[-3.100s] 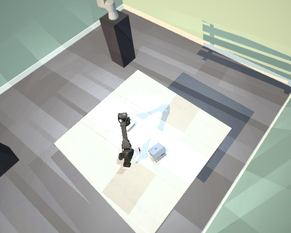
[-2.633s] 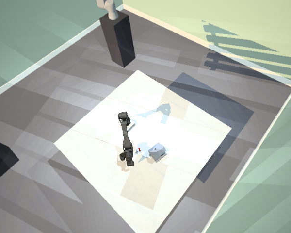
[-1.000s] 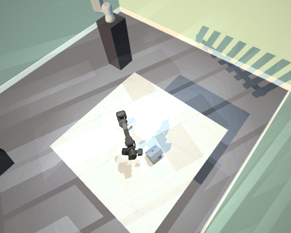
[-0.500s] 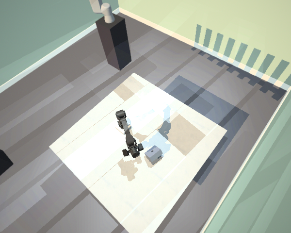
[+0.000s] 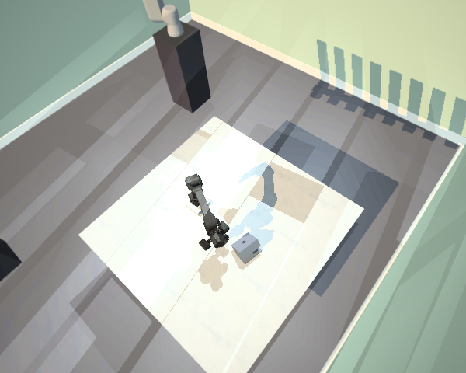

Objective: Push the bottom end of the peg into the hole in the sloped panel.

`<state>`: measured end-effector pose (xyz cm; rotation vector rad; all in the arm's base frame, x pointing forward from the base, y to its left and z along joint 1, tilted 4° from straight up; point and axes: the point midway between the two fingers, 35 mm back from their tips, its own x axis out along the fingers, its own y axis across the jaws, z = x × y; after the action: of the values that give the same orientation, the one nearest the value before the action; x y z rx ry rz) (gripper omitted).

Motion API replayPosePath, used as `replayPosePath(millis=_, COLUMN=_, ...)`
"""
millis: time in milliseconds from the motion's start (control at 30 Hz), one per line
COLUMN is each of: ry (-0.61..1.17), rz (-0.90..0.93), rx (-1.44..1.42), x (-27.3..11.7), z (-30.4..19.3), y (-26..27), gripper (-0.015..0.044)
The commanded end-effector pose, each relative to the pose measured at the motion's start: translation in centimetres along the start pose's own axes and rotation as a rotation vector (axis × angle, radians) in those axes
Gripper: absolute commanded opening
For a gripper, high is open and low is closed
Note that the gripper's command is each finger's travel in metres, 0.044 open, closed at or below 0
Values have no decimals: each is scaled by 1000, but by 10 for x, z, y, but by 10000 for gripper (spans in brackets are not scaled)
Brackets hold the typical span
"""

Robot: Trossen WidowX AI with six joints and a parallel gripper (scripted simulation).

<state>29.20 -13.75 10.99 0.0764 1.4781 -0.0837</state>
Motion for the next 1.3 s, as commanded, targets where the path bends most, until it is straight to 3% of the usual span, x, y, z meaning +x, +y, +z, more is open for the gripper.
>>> replayPosePath(millis=0, ry=6, rz=9, rx=-85, x=-3, z=-2, y=5, gripper=440)
replayPosePath(millis=1267, ry=6, rz=9, rx=-85, x=48, z=-1, y=5, gripper=440)
